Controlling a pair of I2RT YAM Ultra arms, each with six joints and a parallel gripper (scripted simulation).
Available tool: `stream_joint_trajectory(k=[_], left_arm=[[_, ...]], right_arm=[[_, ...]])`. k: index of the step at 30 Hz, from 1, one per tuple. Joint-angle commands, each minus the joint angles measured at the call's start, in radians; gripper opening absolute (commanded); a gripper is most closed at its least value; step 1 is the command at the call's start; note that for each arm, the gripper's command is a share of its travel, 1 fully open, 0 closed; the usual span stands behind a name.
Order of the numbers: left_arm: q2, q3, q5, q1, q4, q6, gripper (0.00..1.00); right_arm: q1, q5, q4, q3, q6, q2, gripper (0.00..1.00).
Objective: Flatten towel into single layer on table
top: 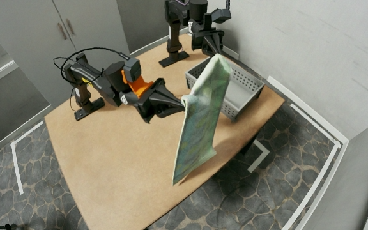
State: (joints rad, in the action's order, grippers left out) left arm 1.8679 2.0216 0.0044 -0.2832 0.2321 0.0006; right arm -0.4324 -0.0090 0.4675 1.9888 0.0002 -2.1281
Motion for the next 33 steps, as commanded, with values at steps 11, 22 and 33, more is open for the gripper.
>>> stream_joint_trajectory(k=[11,22,33], left_arm=[[-0.037,-0.009,-0.016,0.008,-0.009,-0.003,0.0],[0.006,-0.065,-0.015,-0.02,-0.108,-0.003,0.0],[0.135,-0.122,-0.015,-0.076,-0.509,-0.001,0.0]], right_arm=[[-0.001,0.015,-0.007,0.001,0.002,0.037,0.0],[0.021,0.016,0.031,-0.017,0.002,-0.01,0.0],[0.115,0.016,0.074,0.013,0.001,-0.021,0.0]])
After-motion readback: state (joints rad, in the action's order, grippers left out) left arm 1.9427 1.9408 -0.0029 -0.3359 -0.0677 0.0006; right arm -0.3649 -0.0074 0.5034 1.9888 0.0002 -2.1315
